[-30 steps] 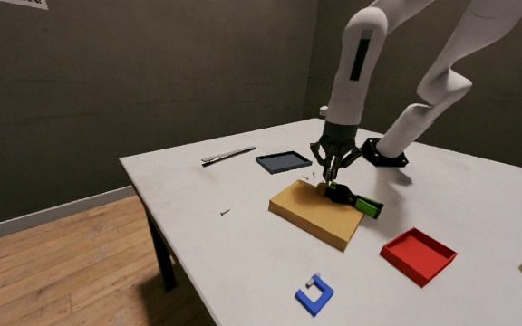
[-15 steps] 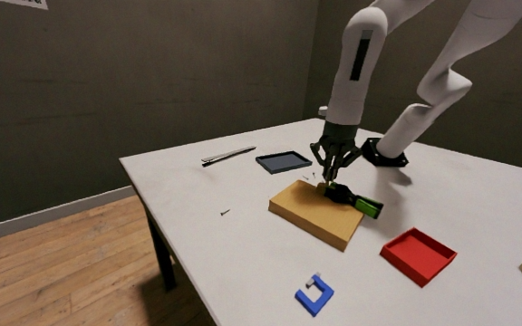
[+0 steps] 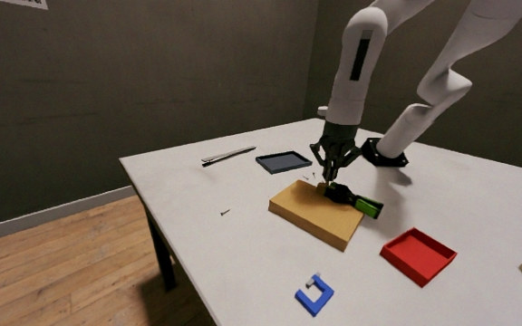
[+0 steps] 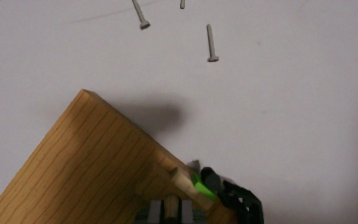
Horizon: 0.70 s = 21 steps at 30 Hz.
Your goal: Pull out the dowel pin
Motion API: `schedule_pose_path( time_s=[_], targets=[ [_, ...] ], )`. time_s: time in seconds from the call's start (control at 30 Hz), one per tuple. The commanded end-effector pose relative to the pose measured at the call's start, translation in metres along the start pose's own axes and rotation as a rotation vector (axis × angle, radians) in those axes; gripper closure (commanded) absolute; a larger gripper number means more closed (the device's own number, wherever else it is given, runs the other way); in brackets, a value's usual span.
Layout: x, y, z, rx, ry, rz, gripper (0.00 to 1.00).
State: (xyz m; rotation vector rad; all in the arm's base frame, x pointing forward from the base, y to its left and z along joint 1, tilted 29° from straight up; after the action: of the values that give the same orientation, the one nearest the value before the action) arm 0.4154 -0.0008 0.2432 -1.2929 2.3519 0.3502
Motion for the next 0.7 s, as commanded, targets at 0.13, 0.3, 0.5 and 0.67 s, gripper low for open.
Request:
schedule_pose_path(
  time_s=[0.13, 0.3, 0.5, 0.67],
  targets=[
    [-0.0012, -0.0030, -0.0030, 0.009, -0.001, -0.030, 0.90],
    [-0.0013, -0.0030, -0.0033, 0.010, -0.001, -0.031, 0.90],
    [-0.0013, -0.0030, -0.0034, 0.010, -0.001, -0.012, 0.90],
    [-0.0013, -0.0030, -0.0034, 0.010, -0.001, -0.002, 0.90]
  ],
)
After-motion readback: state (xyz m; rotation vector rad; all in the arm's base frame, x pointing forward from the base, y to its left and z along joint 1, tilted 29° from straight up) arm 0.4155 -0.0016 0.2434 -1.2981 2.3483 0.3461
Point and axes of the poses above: the point where the finger pads meet when closed, its own z axis out along the fingers, its own y axis across the jaws, x = y × z, the point moved 7 cm from there along -z, back along the fingers, and after that the axes turned 2 degrees about -z, right-handed, at the moved point
